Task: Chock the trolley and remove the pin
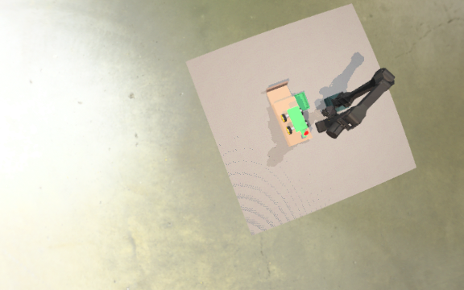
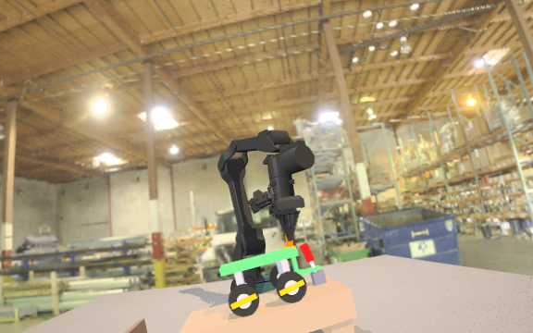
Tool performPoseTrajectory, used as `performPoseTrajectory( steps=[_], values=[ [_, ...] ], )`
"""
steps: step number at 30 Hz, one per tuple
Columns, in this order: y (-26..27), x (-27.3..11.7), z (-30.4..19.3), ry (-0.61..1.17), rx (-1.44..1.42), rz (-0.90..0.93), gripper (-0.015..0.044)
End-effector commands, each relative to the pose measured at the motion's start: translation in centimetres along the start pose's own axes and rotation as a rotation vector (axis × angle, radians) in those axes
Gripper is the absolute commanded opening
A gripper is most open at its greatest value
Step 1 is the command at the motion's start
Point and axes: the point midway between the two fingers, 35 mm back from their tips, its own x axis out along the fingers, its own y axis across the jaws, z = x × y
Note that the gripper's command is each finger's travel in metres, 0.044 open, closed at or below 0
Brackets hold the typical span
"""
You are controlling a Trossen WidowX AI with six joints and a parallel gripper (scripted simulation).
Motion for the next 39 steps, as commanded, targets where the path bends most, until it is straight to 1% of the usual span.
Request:
performPoseTrajectory(
  steps=[1, 39],
  values=[
    [0.3, 0.1, 1.4, 0.003, -0.002, 0.008, 0.0000],
    [3.1, 0.9, 13.5, -0.007, -0.002, 0.010, 0.0000]
  ],
)
